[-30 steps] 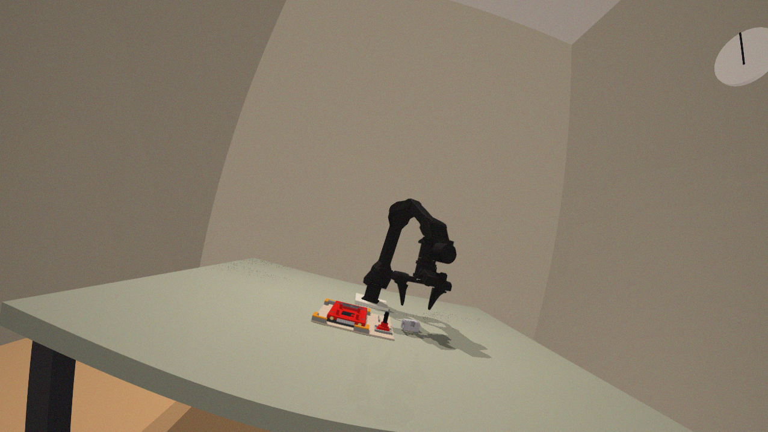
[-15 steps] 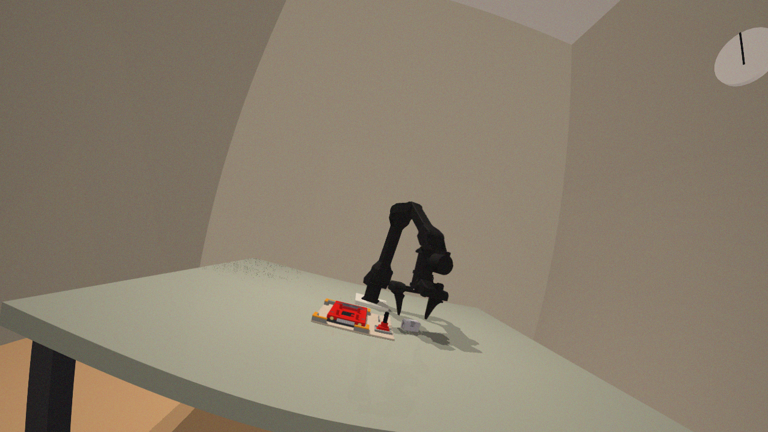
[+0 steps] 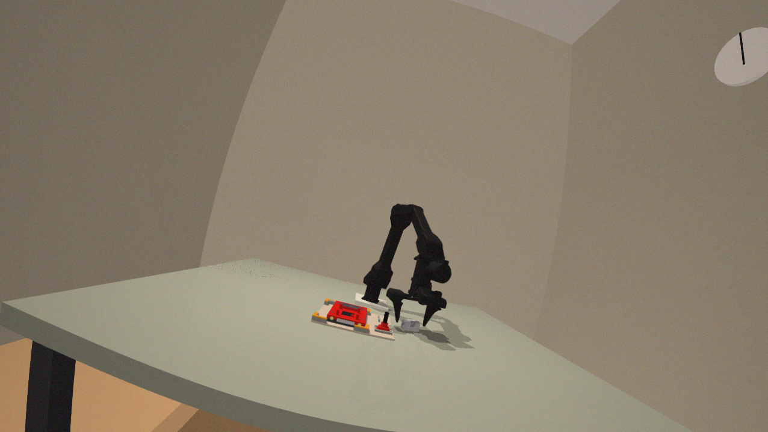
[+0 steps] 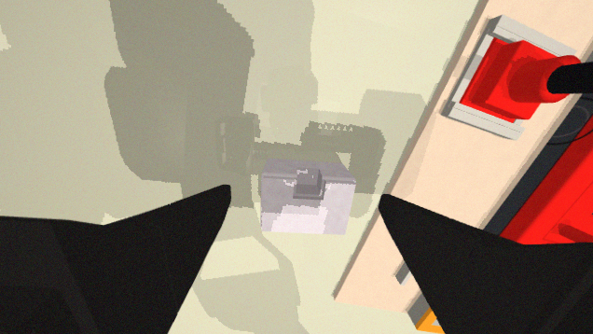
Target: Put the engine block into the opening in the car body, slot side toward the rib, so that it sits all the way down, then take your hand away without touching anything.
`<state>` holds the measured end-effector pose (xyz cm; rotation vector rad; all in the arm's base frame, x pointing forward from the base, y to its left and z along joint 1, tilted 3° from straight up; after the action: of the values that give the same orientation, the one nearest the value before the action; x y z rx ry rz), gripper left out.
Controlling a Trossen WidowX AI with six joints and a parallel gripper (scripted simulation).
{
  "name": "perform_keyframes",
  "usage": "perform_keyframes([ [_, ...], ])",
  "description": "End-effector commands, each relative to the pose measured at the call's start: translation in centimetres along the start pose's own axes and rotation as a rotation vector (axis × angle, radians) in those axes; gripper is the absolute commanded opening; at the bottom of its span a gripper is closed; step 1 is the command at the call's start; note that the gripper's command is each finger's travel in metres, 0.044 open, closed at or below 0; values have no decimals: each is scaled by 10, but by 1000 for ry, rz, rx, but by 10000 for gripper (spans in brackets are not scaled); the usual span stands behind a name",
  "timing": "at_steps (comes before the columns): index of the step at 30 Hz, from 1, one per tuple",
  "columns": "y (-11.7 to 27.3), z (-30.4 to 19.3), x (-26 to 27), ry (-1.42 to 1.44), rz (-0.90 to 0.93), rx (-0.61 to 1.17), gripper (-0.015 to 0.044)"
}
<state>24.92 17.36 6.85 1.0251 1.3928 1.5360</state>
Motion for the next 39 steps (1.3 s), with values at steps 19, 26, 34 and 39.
perform_keyframes([
  [19, -7, -1, 1, -2, 3, 1, 150],
  [26, 10, 2, 1, -2, 3, 1, 0],
  [34, 34, 5, 1, -2, 3, 0, 0],
  [39, 50, 5, 0, -2, 3, 0, 0],
])
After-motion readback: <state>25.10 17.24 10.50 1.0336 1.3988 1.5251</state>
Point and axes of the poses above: the point midway between the two fingers, 35 mm back from their tips, its own y axis back along the fingers, its own x axis across the jaws, z = x × y, the point moved 1 cm from there along y, back along the fingers, and after that the axes turned 1 degree about -y, right-handed, at the moved point
